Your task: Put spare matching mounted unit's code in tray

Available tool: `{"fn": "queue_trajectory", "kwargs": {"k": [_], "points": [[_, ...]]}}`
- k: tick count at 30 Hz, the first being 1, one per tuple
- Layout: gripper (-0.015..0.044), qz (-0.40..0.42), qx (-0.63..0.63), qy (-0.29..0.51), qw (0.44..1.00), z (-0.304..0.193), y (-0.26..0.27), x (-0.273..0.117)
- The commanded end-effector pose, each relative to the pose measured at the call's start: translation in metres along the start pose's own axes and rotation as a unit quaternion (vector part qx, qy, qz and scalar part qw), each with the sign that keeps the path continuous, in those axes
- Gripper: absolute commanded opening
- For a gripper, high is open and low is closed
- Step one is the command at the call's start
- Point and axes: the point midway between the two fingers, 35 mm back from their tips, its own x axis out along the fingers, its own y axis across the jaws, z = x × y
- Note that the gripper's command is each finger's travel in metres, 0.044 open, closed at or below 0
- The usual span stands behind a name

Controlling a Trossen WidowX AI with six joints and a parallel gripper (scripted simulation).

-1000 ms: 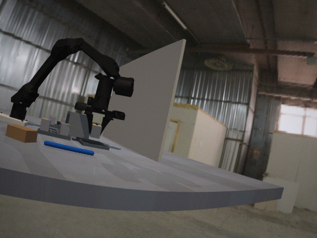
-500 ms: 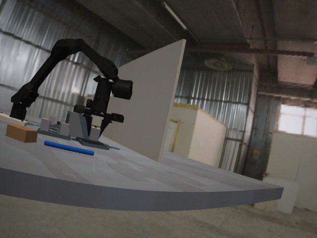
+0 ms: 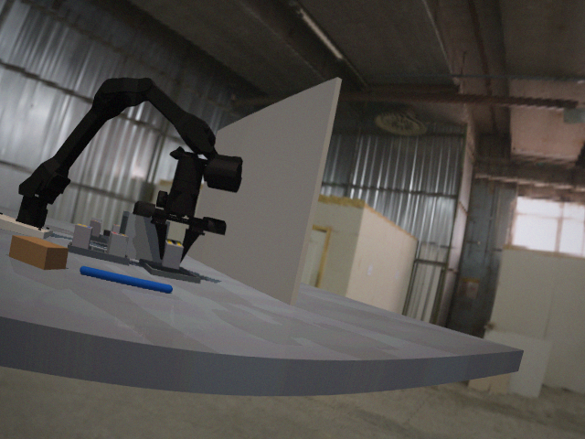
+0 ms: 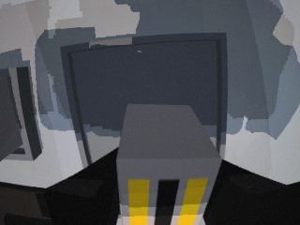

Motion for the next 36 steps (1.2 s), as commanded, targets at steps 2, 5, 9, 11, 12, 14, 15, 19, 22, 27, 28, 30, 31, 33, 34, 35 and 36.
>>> {"fn": "queue_trajectory", "kwargs": {"k": [2,5,9,11,12,14,15,19,22,27,28,30,31,33,34,35,36], "points": [[0.0289,0.000,0.000,0.000,1.000,0.000,0.000,0.000],[0.0367,0.000,0.000,0.000,1.000,0.000,0.000,0.000],[0.0440,0.000,0.000,0.000,1.000,0.000,-0.001,-0.003],[0.0440,0.000,0.000,0.000,1.000,-0.002,-0.003,-0.019],[0.0440,0.000,0.001,0.000,1.000,-0.002,-0.004,-0.033],[0.0440,0.001,0.002,0.000,1.000,-0.002,-0.004,-0.061],[0.0440,0.002,0.002,0.000,1.000,-0.002,-0.003,-0.074],[0.0440,0.003,0.003,0.000,1.000,0.000,0.001,-0.107],[0.0440,0.003,0.003,0.000,1.000,0.000,0.001,-0.107],[0.0440,-0.005,0.005,0.003,1.000,0.000,-0.002,-0.104],[0.0440,-0.005,0.005,0.003,1.000,0.000,-0.002,-0.104],[0.0440,-0.005,0.005,0.003,1.000,0.000,-0.002,-0.104],[0.0440,-0.005,0.005,0.003,1.000,0.000,-0.002,-0.104],[0.0440,-0.005,0.005,0.003,1.000,0.000,-0.002,-0.104],[0.0440,-0.005,0.005,0.003,1.000,0.000,-0.002,-0.104],[0.0440,-0.005,0.005,0.003,1.000,0.000,-0.002,-0.104],[0.0440,-0.005,0.005,0.003,1.000,0.000,-0.002,-0.104]]}}
